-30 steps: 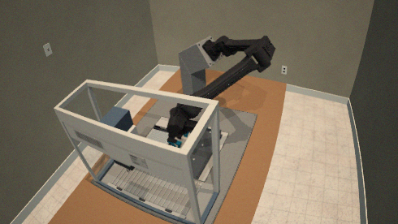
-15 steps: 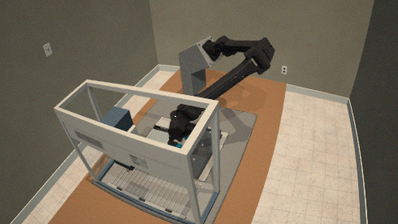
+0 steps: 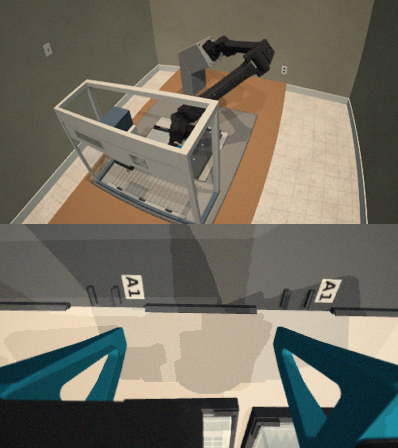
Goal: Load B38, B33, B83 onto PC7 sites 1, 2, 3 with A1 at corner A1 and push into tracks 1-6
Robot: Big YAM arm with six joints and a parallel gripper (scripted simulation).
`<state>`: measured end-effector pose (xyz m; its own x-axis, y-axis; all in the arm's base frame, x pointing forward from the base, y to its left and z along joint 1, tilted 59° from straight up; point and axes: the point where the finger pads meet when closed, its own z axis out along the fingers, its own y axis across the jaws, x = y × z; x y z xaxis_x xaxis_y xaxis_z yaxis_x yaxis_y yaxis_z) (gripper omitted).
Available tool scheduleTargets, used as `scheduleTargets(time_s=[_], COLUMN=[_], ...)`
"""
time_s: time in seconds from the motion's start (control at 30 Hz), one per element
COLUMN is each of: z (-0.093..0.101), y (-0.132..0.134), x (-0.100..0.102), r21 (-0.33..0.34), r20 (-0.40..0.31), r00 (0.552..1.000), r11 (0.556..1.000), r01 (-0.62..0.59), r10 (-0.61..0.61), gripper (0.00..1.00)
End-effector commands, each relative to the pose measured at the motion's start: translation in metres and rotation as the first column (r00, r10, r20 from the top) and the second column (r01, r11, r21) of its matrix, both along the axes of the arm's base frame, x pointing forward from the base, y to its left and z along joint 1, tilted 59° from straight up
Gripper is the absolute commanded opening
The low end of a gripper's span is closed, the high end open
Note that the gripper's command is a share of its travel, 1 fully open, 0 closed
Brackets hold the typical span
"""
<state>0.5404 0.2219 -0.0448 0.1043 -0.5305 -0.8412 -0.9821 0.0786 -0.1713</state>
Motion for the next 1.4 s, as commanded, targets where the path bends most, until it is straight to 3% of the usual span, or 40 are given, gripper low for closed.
scheduleTargets(time_s=[0.0, 0.33, 0.37, 0.47, 0.73, 1.3, 1.37], z=[0.0, 0.005, 0.008, 0.014, 0.01, 0.018, 0.01], y=[0.009, -0.002, 0.002, 0.007, 0.012, 0.013, 0.014], x=[0.005, 0.008, 0.01, 0.009, 0.005, 0.004, 0.0], r21=[0.005, 0.005, 0.002, 0.003, 0.003, 0.005, 0.004], r20=[0.006, 0.012, 0.047, 0.055, 0.031, 0.027, 0.012], r00=[1.0, 1.0, 0.999, 0.998, 0.999, 1.0, 1.0], r11=[1.0, 1.0, 1.0, 1.0, 1.0, 1.0, 1.0], r01=[0.0, 0.015, -0.004, -0.011, -0.011, -0.004, -0.01], r10=[0.0, -0.015, 0.004, 0.011, 0.011, 0.004, 0.01], gripper=[1.0, 1.0, 1.0, 1.0, 1.0, 1.0, 1.0])
